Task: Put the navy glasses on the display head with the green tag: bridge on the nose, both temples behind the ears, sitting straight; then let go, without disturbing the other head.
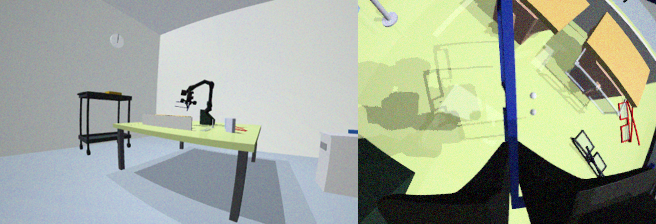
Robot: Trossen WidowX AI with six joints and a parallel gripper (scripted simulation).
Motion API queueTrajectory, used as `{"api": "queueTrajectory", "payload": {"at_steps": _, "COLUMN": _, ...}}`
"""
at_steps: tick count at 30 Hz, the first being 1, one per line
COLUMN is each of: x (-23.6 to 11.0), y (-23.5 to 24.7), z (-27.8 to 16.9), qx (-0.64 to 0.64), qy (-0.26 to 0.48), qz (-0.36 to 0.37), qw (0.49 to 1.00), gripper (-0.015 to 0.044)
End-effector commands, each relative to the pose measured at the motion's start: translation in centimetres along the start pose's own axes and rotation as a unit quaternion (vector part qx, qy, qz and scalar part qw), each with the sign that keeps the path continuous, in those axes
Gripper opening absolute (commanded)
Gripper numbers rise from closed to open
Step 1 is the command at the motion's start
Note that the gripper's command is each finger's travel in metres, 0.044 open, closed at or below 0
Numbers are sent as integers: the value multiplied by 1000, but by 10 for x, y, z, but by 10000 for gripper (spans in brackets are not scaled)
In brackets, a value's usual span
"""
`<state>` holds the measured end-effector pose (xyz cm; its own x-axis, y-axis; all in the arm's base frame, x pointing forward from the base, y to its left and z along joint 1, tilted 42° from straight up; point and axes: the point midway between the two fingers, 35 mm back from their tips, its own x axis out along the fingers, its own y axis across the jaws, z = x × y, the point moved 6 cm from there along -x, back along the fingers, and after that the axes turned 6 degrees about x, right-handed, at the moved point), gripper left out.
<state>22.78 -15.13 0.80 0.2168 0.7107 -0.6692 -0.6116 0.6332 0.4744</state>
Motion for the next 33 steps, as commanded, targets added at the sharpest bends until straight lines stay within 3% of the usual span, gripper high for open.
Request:
{"api": "queueTrajectory", "payload": {"at_steps": 1, "x": -4, "y": -3, "z": -8, "qx": -46, "qy": -11, "qz": -5, "qw": 999, "gripper": 0}}
{"api": "queueTrajectory", "payload": {"at_steps": 17, "x": -25, "y": -11, "z": -46, "qx": -254, "qy": -44, "qz": -48, "qw": 965, "gripper": 0}}
{"api": "queueTrajectory", "payload": {"at_steps": 33, "x": -42, "y": -12, "z": -86, "qx": -450, "qy": -54, "qz": -107, "qw": 885, "gripper": 0}}
